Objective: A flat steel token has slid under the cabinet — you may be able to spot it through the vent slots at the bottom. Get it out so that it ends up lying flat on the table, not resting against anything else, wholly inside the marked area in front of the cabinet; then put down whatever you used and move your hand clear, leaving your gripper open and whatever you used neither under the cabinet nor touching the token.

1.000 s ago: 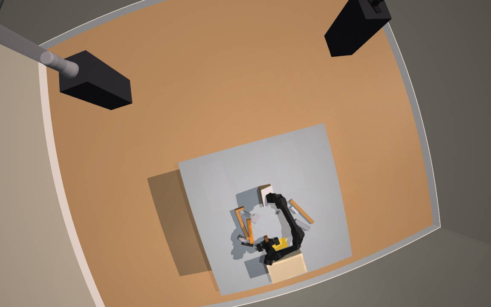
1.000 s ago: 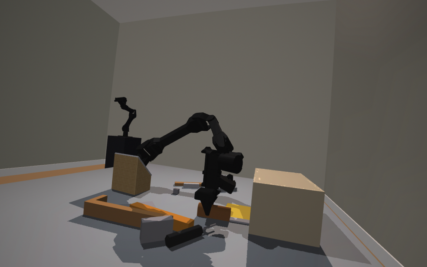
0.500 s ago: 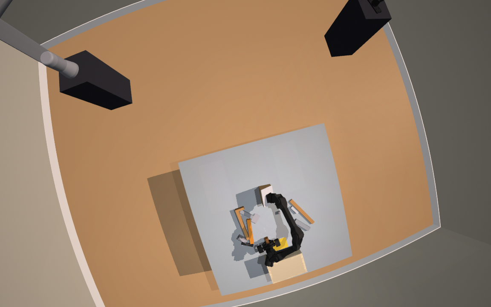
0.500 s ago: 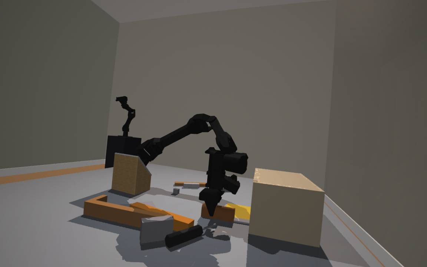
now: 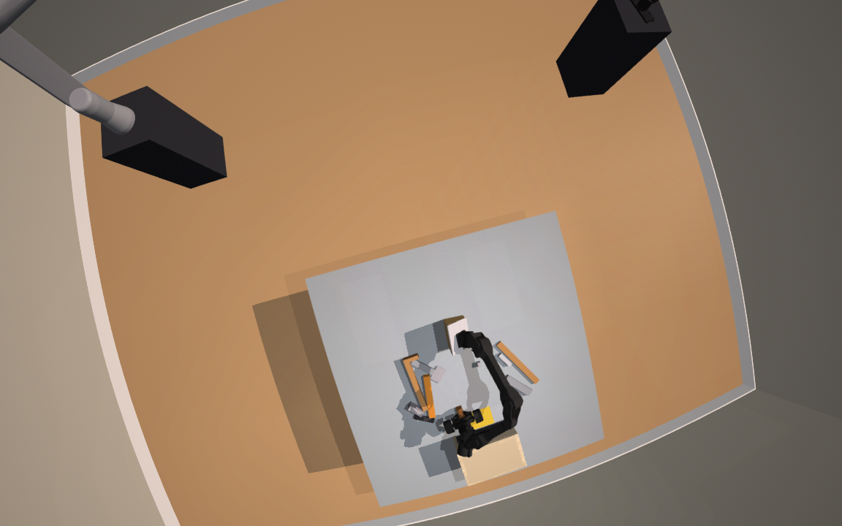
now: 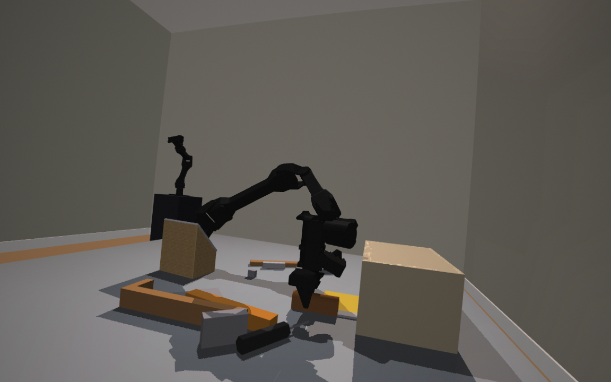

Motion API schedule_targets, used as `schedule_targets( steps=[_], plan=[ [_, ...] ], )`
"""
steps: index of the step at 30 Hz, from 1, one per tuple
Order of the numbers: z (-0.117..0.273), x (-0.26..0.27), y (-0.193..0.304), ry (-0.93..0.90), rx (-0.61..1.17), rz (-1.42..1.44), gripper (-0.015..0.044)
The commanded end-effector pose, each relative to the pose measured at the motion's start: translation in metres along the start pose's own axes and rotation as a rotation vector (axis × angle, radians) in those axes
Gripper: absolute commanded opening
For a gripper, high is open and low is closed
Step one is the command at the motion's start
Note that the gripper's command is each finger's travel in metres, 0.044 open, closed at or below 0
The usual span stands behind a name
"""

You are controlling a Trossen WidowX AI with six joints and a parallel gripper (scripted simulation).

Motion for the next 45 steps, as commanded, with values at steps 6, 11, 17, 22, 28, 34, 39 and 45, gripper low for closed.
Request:
schedule_targets(
  steps=[6, 11, 17, 22, 28, 34, 39, 45],
  plan=[
    [-0.001, 0.015, 0.002, -0.001, 0.003, 0.005, 0.0],
    [-0.001, 0.021, 0.004, -0.002, 0.003, 0.005, 0.0],
    [-0.001, 0.029, 0.005, -0.002, 0.003, 0.004, 0.0],
    [-0.001, 0.035, 0.006, -0.003, 0.003, 0.004, 0.0],
    [-0.001, 0.041, 0.007, -0.003, 0.003, 0.004, 0.0],
    [-0.002, 0.04, 0.009, -0.003, 0.003, 0.004, 0.0],
    [-0.002, 0.039, 0.013, -0.003, 0.004, 0.004, 0.0],
    [-0.002, 0.038, 0.018, -0.003, 0.004, 0.004, 0.0]
  ],
)
Point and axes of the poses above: the point midway between the two fingers, 35 mm back from their tips, its own z axis back along the fingers, its own x axis across the jaws, y = z × x, the point moved 7 cm from there along z, back along the fingers, and after that the axes turned 10 degrees about -z, right-handed, at the moved point
